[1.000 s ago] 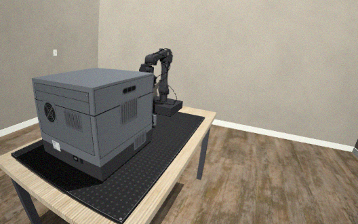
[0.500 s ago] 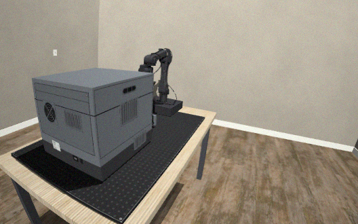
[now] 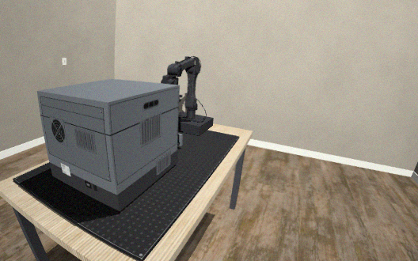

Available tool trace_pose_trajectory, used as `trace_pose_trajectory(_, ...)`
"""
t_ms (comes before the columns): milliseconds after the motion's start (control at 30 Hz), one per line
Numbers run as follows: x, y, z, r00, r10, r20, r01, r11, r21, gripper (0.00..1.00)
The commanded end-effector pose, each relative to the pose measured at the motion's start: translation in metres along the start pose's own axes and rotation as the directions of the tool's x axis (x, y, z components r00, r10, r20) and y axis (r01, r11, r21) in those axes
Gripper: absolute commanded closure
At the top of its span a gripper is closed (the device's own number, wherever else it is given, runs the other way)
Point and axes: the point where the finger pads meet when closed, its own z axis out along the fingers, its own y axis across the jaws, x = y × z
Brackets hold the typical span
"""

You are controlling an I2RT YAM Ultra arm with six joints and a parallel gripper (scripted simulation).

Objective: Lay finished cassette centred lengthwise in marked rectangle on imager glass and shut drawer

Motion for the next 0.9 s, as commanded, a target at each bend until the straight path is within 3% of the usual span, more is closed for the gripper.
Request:
trace_pose_trajectory(0, -0.004, -0.001, 0.009, 1.000, -0.015, -0.003, 0.015, 1.000, 0.012, 0.65)
trace_pose_trajectory(233, -0.021, -0.006, 0.038, 0.971, -0.239, 0.022, 0.238, 0.970, 0.046, 0.65)
trace_pose_trajectory(467, -0.038, -0.011, 0.068, 0.892, -0.451, 0.039, 0.447, 0.891, 0.083, 0.65)
trace_pose_trajectory(533, -0.038, -0.011, 0.068, 0.892, -0.451, 0.039, 0.447, 0.891, 0.083, 0.65)
trace_pose_trajectory(567, -0.042, -0.009, 0.062, 0.873, -0.481, 0.080, 0.473, 0.876, 0.094, 0.65)
trace_pose_trajectory(633, -0.045, -0.012, 0.081, 0.844, -0.534, 0.050, 0.529, 0.844, 0.091, 0.65)
trace_pose_trajectory(667, -0.047, -0.013, 0.084, 0.826, -0.561, 0.050, 0.555, 0.826, 0.099, 0.65)
trace_pose_trajectory(700, -0.047, -0.013, 0.083, 0.806, -0.589, 0.052, 0.582, 0.806, 0.108, 0.65)
trace_pose_trajectory(733, -0.049, -0.012, 0.073, 0.783, -0.617, 0.078, 0.605, 0.785, 0.135, 0.65)
trace_pose_trajectory(867, -0.049, -0.011, 0.073, 0.693, -0.716, 0.082, 0.700, 0.696, 0.158, 0.65)
